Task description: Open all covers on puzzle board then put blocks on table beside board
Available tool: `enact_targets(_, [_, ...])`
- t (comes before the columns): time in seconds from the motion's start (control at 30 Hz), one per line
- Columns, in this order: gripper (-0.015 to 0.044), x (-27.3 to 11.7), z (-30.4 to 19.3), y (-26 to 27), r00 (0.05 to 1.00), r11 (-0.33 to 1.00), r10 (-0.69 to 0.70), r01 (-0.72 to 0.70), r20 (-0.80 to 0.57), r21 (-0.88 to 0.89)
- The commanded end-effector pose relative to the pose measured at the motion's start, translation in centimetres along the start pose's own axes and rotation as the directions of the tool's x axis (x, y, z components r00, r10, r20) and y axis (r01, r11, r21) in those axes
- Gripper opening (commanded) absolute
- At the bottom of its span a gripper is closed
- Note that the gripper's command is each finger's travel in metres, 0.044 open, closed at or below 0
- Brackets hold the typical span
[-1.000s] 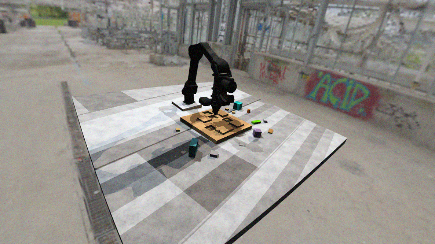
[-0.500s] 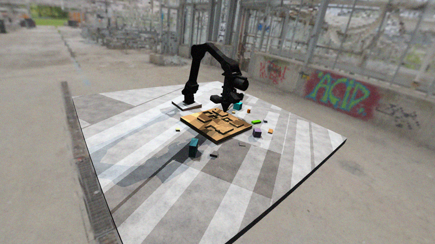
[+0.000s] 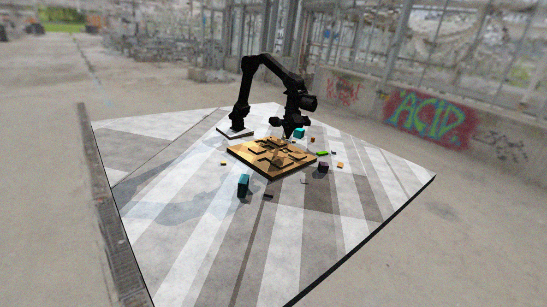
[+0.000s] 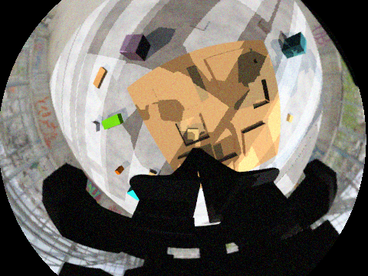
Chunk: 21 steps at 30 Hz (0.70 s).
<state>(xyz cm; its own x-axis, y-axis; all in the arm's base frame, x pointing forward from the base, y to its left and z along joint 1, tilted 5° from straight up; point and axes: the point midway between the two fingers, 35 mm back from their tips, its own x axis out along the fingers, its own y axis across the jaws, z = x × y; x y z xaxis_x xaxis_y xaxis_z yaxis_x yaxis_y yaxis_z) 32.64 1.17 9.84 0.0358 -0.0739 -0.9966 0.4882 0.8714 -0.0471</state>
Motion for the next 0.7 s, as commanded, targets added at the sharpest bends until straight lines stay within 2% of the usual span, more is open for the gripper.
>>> enact_targets(0.0, [0.0, 1.1, -0.1, -0.1, 1.0, 1.0, -0.006, 0.006, -0.003, 0.005])
enact_targets(0.27, [0.0, 4.6, 0.0, -0.1, 1.0, 1.0, -0.007, 0.007, -0.002, 0.005])
enact_targets(0.67, [0.0, 5.4, 0.1, -0.2, 1.0, 1.0, -0.007, 0.007, -0.002, 0.005])
